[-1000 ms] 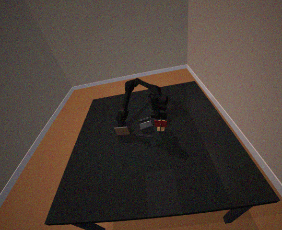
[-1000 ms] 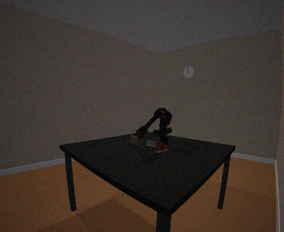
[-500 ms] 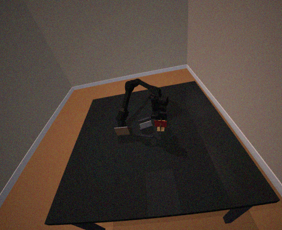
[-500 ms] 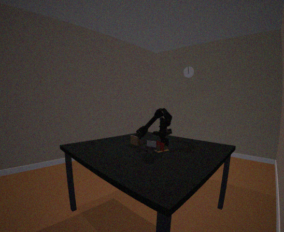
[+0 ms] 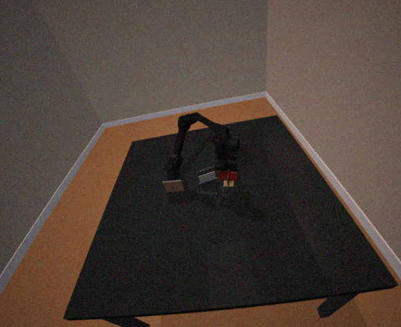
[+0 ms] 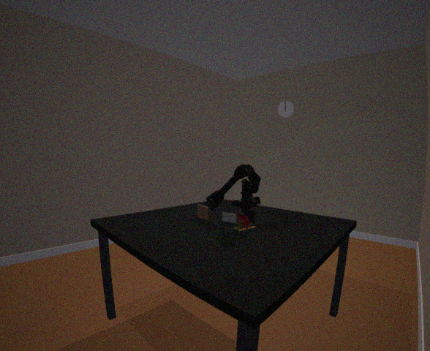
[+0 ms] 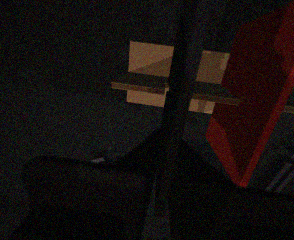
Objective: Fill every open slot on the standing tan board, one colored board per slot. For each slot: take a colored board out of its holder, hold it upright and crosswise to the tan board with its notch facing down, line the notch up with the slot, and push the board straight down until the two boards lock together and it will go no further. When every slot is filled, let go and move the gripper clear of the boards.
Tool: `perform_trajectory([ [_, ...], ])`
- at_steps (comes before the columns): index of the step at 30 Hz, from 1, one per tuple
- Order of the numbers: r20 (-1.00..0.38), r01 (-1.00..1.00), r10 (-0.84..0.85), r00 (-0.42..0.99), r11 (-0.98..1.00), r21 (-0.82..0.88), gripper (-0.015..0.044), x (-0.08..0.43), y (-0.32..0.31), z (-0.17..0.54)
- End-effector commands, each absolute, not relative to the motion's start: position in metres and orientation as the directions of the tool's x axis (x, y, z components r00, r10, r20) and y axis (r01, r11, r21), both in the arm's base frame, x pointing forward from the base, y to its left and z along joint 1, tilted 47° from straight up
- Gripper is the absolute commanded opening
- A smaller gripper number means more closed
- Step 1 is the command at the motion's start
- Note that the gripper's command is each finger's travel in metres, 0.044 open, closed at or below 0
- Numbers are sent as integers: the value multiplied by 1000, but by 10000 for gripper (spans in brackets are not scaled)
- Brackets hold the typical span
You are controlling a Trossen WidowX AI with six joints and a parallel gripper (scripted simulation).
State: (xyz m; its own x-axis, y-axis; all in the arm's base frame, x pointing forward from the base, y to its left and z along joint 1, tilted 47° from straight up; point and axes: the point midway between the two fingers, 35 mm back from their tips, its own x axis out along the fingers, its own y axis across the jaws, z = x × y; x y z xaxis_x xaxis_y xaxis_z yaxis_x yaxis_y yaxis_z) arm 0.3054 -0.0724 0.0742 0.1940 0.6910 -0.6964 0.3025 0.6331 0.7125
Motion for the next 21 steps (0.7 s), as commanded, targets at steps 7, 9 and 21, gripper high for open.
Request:
perform_trajectory([
  [7,-693,304,694,195,629,716,0,307,-66,70],
  [9,-693,304,694,195,629,716,0,307,-66,69],
  [21,-692,304,695,195,628,716,0,308,-62,65],
])
